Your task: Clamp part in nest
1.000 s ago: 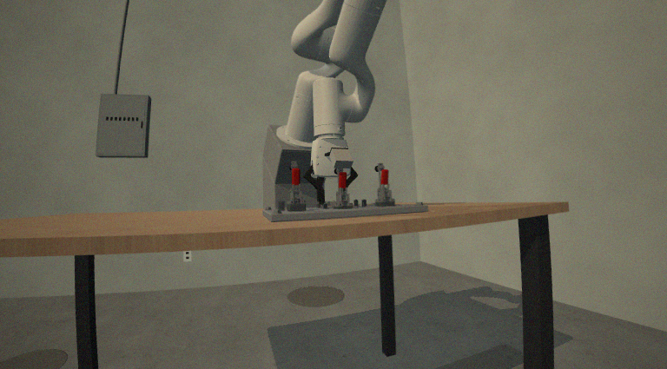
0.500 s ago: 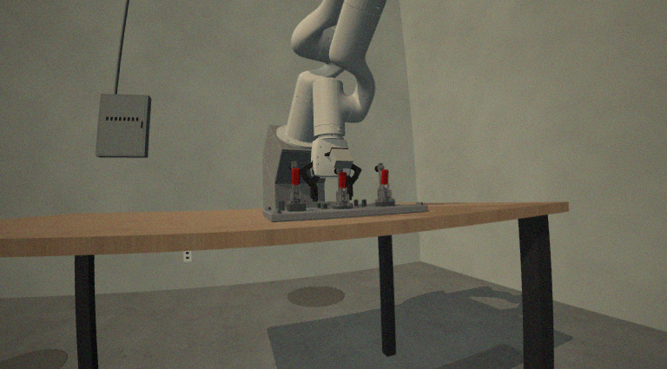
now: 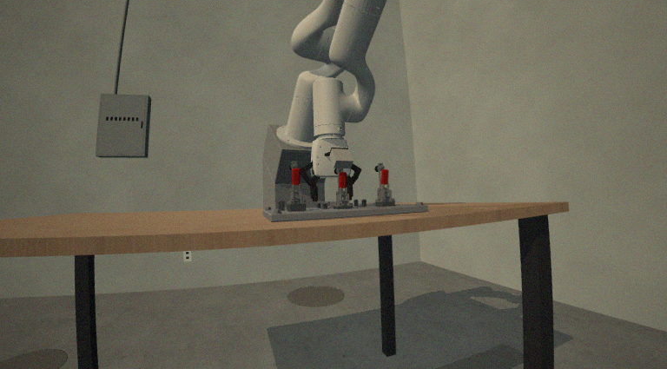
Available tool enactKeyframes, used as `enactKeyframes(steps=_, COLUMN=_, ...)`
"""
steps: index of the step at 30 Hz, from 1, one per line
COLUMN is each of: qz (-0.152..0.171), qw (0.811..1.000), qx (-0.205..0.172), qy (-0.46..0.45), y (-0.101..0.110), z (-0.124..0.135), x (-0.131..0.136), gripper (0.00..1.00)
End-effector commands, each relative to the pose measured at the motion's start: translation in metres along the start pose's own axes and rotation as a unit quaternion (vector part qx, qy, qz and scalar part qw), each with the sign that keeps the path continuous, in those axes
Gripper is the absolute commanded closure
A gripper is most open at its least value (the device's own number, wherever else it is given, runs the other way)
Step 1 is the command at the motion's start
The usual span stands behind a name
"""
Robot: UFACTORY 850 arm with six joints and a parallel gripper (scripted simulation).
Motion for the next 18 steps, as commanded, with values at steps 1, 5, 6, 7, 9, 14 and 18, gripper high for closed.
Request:
enactKeyframes(steps=1, qz=0.0, qw=1.0, qx=0.0, qy=0.0, y=0.0, z=0.0, x=0.0, gripper=0.0)
enactKeyframes(steps=5, qz=0.0, qw=1.0, qx=0.0, qy=0.0, y=0.0, z=0.0, x=0.0, gripper=0.0)
enactKeyframes(steps=6, qz=0.0, qw=1.0, qx=0.0, qy=0.0, y=0.0, z=0.0, x=0.0, gripper=0.0)
enactKeyframes(steps=7, qz=0.0, qw=1.0, qx=0.0, qy=0.0, y=0.001, z=0.0, x=0.0, gripper=0.0)
enactKeyframes(steps=9, qz=0.0, qw=1.0, qx=0.0, qy=0.0, y=0.003, z=0.0, x=0.0, gripper=0.0)
enactKeyframes(steps=14, qz=0.0, qw=1.0, qx=0.0, qy=0.0, y=0.014, z=0.0, x=0.0, gripper=0.0)
enactKeyframes(steps=18, qz=0.0, qw=1.0, qx=0.0, qy=0.0, y=0.028, z=0.0, x=0.0, gripper=0.0)
Point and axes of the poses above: the point where the finger pads meet when closed, its own y axis back along the fingers, its own x axis across the jaws, z = x × y, the point moved 10 cm from there along y, back along the fingers, and after that the axes turned 1 degree about y, right-handed, at the moved point
